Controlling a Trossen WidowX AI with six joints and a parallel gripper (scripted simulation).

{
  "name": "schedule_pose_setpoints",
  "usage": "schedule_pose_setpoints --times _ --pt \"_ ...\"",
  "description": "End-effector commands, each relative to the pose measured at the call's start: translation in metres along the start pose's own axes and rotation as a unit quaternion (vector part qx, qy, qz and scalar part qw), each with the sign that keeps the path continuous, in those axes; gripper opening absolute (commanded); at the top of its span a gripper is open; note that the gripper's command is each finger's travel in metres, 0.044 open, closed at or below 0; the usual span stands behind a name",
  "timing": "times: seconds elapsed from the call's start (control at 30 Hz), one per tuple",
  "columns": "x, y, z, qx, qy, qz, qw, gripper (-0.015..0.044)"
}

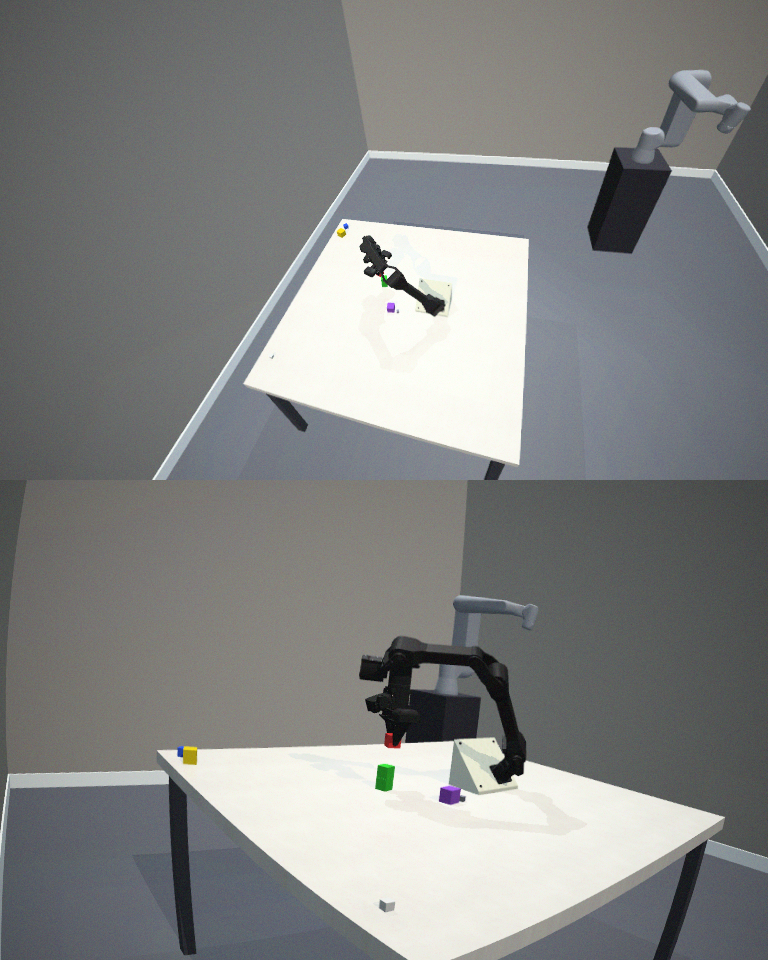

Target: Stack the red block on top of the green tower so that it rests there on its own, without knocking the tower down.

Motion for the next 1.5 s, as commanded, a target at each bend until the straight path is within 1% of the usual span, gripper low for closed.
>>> schedule_pose_setpoints --times 0.0,0.13,0.3,0.5,0.73,1.43,1.47 --pt "-0.024 0.006 0.003 0.003 0.001 -0.003 1.0 0.0" --pt "-0.025 0.007 0.005 0.003 0.001 -0.003 1.0 0.0" --pt "-0.024 0.006 0.022 0.003 0.001 -0.003 1.0 0.0" --pt "-0.024 0.006 0.031 0.003 0.001 -0.003 1.0 0.0" --pt "-0.024 0.006 0.055 0.003 0.002 -0.003 1.0 0.0" --pt "-0.024 0.007 0.052 0.003 0.002 -0.003 1.0 0.0" --pt "-0.024 0.006 0.055 0.005 0.0 -0.004 1.0 0.0026"
Point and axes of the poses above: the point midway between the two fingers, 35 mm back from their tips, its own z axis out along the fingers, its own x axis across the jaws, y = z × x, the point moved 5 cm from there along -z, back along the fingers, and after that the axes turned 14 degrees about z, right-handed, at the moved point
